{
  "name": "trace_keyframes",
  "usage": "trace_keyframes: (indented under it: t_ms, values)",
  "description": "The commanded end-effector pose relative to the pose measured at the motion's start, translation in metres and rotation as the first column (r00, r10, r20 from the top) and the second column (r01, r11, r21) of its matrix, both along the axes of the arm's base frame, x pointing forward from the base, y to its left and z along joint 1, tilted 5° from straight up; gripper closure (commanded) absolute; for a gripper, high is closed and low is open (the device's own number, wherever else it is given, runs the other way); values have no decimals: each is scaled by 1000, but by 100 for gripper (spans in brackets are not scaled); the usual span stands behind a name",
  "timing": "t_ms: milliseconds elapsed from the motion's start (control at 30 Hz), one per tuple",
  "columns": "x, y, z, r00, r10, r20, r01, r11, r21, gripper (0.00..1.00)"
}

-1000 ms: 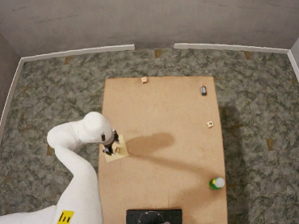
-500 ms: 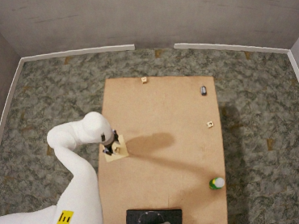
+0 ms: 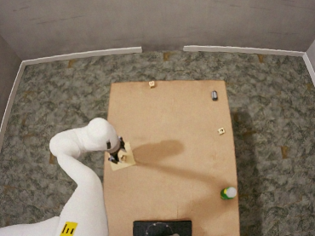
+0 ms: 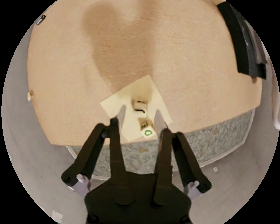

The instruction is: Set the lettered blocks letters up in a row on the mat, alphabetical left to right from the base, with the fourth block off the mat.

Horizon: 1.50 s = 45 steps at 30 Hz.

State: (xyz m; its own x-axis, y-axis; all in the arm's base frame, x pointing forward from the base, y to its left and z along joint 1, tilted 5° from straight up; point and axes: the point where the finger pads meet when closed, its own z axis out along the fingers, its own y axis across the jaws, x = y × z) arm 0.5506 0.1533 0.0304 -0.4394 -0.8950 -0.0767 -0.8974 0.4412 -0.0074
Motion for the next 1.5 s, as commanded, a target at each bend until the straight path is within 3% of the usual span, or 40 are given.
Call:
trace_keyframes:
  t_ms: [0,467,1167,1467]
  values:
    - [-1,4,-1,1000,-7,0,7,1000,6,54]
    - [-1,4,-3,1000,-7,0,7,1000,6,54]
    - [-1,6,-37,1000,0,-2,0,1000,5,54]
    - [0,6,-40,1000,-2,0,2,1000,6,54]
